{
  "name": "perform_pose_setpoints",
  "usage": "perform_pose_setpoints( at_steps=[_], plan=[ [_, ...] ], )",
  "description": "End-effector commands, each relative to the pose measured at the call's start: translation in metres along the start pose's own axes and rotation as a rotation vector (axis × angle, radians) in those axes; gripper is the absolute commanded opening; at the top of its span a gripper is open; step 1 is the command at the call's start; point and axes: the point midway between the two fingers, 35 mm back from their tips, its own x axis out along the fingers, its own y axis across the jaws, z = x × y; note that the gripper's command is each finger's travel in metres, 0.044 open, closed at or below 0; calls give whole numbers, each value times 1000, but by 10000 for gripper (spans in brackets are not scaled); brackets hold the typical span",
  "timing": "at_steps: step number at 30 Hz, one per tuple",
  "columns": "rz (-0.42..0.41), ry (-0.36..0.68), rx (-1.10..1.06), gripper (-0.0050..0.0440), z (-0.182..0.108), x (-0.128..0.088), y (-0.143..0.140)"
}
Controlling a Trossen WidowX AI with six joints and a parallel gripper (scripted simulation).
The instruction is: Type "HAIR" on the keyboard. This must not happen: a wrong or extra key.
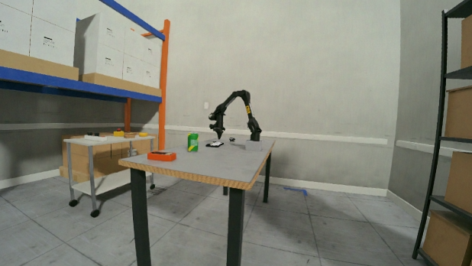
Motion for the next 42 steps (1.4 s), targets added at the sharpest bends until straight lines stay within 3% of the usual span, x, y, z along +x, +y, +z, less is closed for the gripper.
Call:
perform_pose_setpoints(
  at_steps=[1, 9, 23, 31, 42],
  plan=[
    [-7, -25, -2, -50, 0, -8, 0],
    [-6, -24, -1, -50, -26, -7, 24],
    [-5, -23, -1, -50, -27, -7, 30],
    [0, -24, -1, -50, -28, -6, 99],
    [1, -20, -2, -50, -26, -5, 99]
  ],
)
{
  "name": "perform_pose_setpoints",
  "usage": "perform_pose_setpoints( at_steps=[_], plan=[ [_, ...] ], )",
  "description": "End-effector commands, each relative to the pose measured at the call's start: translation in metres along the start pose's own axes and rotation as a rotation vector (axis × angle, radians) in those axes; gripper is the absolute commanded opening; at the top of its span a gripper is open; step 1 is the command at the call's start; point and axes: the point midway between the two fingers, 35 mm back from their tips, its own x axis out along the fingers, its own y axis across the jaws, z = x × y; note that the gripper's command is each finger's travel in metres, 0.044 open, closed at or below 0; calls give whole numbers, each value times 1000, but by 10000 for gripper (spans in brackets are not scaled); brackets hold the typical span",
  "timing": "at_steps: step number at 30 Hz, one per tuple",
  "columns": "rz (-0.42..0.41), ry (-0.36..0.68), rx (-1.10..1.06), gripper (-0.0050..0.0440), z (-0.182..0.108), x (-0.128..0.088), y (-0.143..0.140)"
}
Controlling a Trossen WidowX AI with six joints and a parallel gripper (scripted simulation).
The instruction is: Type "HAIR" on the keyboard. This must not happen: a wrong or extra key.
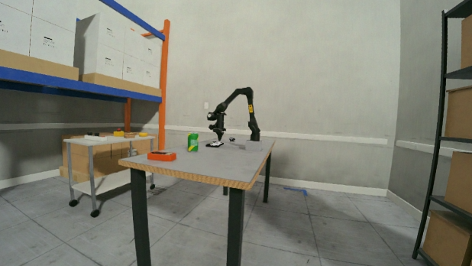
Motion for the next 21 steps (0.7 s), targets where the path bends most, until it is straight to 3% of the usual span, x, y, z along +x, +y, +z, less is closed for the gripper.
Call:
perform_pose_setpoints(
  at_steps=[1, 9, 21],
  plan=[
    [-5, -20, 5, -50, 3, -5, 0],
    [-5, -18, 6, -50, 35, -9, 5],
    [-3, -1, 5, -50, 29, 11, 5]
  ],
)
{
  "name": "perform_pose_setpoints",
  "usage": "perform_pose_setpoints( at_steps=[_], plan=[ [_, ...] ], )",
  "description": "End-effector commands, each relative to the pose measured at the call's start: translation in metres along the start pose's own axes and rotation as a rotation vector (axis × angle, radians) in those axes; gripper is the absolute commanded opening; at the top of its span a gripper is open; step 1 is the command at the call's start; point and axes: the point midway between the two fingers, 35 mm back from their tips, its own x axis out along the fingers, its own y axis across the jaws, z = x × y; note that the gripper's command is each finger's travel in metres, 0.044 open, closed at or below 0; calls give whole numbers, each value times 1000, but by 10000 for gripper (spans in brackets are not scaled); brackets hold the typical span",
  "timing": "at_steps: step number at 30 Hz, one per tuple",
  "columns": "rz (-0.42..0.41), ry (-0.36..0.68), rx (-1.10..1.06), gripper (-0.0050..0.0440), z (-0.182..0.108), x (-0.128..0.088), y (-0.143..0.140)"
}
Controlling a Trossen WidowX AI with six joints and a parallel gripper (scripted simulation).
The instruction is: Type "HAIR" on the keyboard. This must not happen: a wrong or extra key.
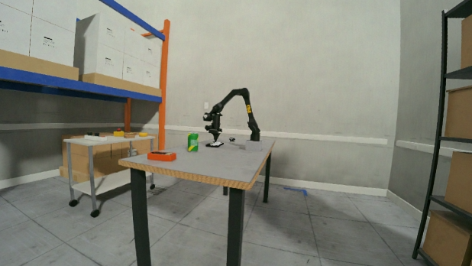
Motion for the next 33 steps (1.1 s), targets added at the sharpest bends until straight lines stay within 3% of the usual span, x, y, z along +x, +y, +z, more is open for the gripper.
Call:
perform_pose_setpoints(
  at_steps=[1, 15, 33],
  plan=[
    [-2, 1, 4, -50, -1, 5, -1],
    [-2, 1, 2, -50, -1, 21, -1],
    [-4, -20, 4, -50, 4, 16, -1]
  ],
)
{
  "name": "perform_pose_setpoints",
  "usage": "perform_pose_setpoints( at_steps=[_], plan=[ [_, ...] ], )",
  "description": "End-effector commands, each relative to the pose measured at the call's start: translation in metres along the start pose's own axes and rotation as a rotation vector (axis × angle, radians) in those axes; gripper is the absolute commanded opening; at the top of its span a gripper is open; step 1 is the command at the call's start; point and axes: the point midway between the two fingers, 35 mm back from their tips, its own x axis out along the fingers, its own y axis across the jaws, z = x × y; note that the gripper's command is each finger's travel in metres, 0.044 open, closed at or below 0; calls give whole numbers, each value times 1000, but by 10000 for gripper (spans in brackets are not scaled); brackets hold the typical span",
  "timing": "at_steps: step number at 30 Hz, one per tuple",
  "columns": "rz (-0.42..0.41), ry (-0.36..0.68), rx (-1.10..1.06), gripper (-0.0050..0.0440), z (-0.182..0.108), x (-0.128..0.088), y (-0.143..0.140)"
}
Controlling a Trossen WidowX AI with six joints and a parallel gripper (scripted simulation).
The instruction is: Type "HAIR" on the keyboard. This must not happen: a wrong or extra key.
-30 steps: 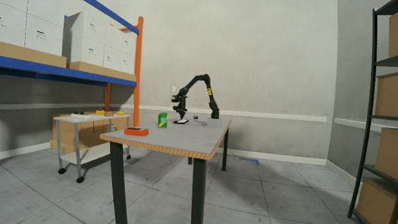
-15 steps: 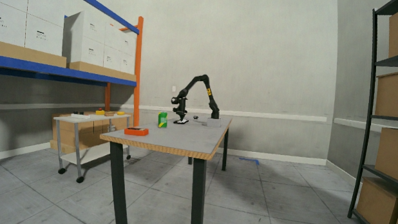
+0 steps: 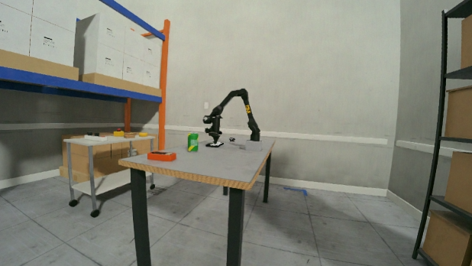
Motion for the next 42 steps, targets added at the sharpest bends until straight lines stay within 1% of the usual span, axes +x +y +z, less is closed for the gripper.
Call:
perform_pose_setpoints(
  at_steps=[1, 8, 25, 26, 29, 31, 34, 35, 39, 41, 42],
  plan=[
    [-4, -21, 1, -50, 4, -4, -1],
    [-2, 0, -2, -50, -1, 2, -1],
    [-2, 3, -2, -50, -1, 3, -1],
    [-4, -21, 1, -50, 4, -3, -1],
    [-4, -21, 1, -50, 4, -3, -1],
    [-6, -42, 2, -50, 9, -18, -2],
    [-6, -42, 3, -50, 8, -41, -1],
    [-6, -42, 3, -50, 8, -44, -1],
    [-6, -42, 4, -50, 8, -44, -1],
    [-5, -28, 1, -50, 7, -37, -8],
    [-7, -31, 0, -50, 9, -37, -16]
  ],
)
